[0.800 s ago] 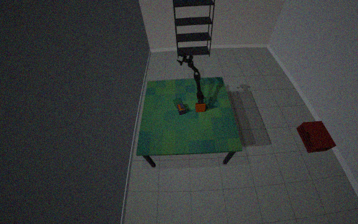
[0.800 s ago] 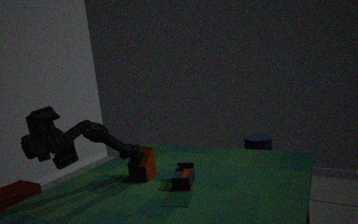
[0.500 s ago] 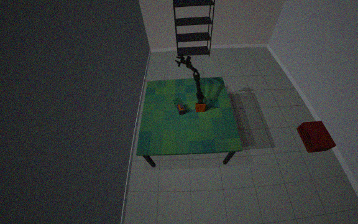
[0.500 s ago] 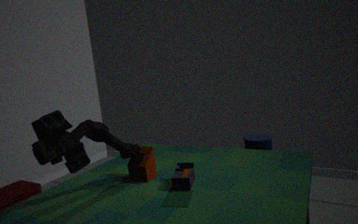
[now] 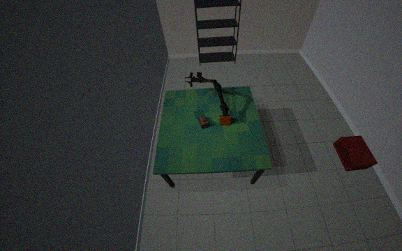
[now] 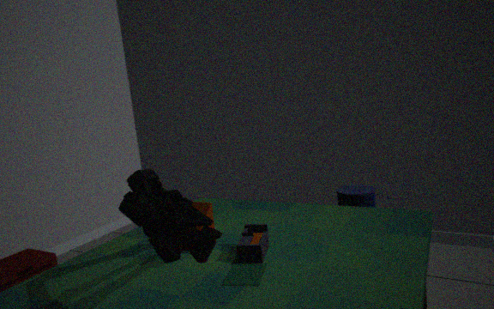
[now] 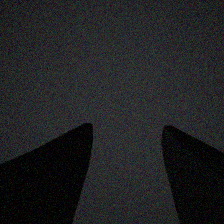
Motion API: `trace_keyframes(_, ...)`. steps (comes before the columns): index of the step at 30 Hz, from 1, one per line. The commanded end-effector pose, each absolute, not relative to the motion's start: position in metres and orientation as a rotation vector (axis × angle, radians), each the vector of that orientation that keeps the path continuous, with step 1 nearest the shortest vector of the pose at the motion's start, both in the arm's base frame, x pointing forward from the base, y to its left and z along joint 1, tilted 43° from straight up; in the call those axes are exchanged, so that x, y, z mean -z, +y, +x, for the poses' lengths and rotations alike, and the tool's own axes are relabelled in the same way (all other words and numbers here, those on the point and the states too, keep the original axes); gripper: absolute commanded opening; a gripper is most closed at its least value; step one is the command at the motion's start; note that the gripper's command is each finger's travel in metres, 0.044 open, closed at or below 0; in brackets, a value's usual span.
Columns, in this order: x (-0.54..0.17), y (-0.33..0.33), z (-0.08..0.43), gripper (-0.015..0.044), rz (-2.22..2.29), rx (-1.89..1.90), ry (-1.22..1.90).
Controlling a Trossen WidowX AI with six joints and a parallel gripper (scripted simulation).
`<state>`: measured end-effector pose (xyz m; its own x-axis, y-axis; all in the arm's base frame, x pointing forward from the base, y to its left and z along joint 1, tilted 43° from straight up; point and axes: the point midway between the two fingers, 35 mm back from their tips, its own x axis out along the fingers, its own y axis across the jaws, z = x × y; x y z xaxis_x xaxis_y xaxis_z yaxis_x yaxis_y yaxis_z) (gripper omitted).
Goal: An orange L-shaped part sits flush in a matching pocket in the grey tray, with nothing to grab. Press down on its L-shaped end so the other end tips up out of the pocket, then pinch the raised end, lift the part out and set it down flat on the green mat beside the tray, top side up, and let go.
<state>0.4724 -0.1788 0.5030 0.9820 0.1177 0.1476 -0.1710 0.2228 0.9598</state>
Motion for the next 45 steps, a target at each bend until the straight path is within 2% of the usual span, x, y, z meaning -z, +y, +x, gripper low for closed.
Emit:
trace_keyframes(1,-0.447,-0.147,0.508,0.0180,1.361,-0.109,0.080)
trace_keyframes(11,-0.320,-0.064,0.545,0.0180,1.278,0.104,0.388)
trace_keyframes(22,-0.175,0.040,0.517,0.0180,0.960,0.290,0.814)
trace_keyframes(28,-0.103,0.089,0.469,0.0180,0.662,0.352,1.049)
trace_keyframes(34,-0.044,0.123,0.396,0.0180,0.235,0.368,1.274)
trace_keyframes(42,0.002,0.130,0.276,0.0180,-0.653,0.303,1.496)
trace_keyframes(45,0.002,0.126,0.254,0.0180,-0.879,0.274,1.511)
